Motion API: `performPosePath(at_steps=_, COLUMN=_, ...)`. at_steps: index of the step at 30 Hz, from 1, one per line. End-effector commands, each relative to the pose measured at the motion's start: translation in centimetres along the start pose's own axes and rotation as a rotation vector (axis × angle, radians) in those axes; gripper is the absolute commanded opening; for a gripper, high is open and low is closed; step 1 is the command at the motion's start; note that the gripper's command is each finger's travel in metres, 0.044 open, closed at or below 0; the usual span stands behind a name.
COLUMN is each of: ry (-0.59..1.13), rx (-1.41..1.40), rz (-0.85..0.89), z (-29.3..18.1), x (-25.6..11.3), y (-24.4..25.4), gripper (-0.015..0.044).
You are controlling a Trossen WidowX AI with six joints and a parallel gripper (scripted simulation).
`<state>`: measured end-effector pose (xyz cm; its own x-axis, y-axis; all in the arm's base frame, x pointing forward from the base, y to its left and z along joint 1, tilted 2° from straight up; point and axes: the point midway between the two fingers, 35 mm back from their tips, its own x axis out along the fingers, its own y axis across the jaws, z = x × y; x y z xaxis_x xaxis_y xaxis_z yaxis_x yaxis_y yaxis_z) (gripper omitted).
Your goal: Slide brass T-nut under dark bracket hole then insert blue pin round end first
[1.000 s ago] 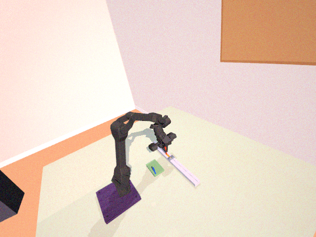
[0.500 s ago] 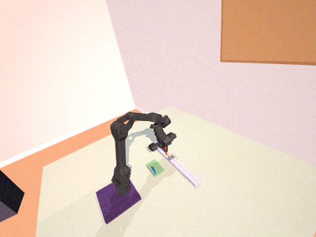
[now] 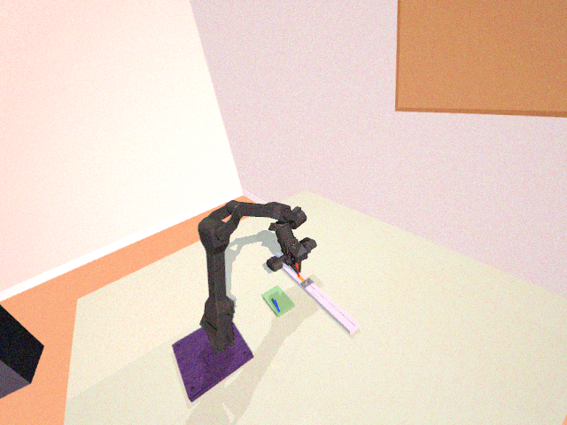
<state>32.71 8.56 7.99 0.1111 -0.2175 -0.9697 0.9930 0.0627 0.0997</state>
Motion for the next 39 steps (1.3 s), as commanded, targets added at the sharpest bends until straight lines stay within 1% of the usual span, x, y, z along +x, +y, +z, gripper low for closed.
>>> performPosePath(at_steps=1, ry=0.0, rx=0.0, rz=0.0, z=0.0, x=0.0, y=0.0, gripper=0.006)
performPosePath(at_steps=4, ry=0.0, rx=0.0, rz=0.0, z=0.0, x=0.0, y=0.0, gripper=0.0139)
performPosePath(at_steps=10, ry=0.0, rx=0.0, rz=0.0, z=0.0, x=0.0, y=0.0, gripper=0.0145)
performPosePath(at_steps=12, ry=0.024, rx=0.015, rz=-0.007, z=0.3, x=-0.9, y=0.2, gripper=0.0198)
performPosePath(at_steps=17, ry=0.198, rx=0.119, rz=-0.049, z=2.4, x=-7.4, y=0.6, gripper=0.0329)
performPosePath(at_steps=19, ry=0.222, rx=0.134, rz=-0.053, z=2.7, x=-8.4, y=0.5, gripper=0.0381)
performPosePath(at_steps=21, ry=0.222, rx=0.134, rz=-0.053, z=2.9, x=-8.3, y=0.7, gripper=0.0434)
performPosePath(at_steps=26, ry=0.222, rx=0.134, rz=-0.053, z=2.9, x=-8.3, y=0.8, gripper=0.044)
performPosePath(at_steps=28, ry=0.223, rx=0.078, rz=-0.047, z=3.4, x=-8.4, y=0.2, gripper=0.044)
performPosePath(at_steps=37, ry=0.227, rx=-0.661, rz=0.03, z=8.2, x=-8.3, y=-8.8, gripper=0.044)
performPosePath(at_steps=39, ry=0.227, rx=-0.778, rz=0.043, z=8.7, x=-8.1, y=-10.2, gripper=0.044)
